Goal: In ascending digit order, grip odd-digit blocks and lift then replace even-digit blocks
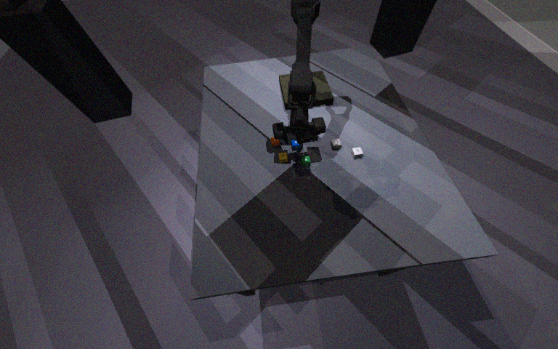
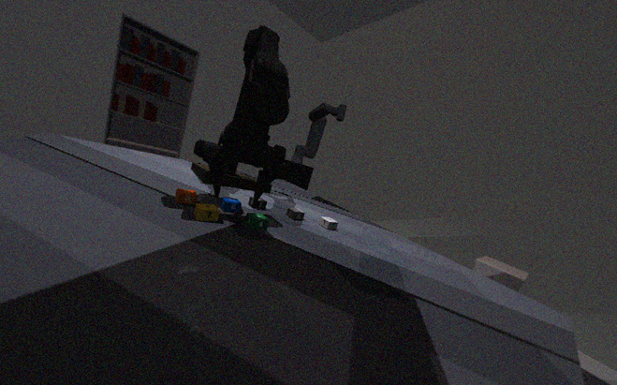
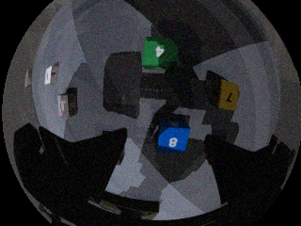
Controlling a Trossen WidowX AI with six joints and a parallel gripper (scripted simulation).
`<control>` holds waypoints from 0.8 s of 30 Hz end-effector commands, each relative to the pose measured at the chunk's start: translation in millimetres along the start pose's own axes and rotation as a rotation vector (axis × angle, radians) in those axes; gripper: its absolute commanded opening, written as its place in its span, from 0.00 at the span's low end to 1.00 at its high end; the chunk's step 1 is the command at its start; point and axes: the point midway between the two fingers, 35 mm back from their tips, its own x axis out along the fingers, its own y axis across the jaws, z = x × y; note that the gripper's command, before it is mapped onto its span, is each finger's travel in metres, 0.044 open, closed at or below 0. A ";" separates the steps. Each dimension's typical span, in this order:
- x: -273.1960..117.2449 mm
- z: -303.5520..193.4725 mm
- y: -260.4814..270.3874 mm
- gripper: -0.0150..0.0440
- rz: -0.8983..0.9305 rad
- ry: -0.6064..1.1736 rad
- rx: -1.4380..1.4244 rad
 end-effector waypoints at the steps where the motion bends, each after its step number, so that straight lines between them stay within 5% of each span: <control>1: 9.7 -2.3 1.3 0.93 0.007 0.012 0.004; 7: 16.6 -2.9 1.5 0.93 0.007 0.012 0.004; 18: 16.6 -2.9 1.5 0.46 0.007 0.012 0.004; 24: 16.6 -2.9 1.5 0.46 0.007 0.012 0.004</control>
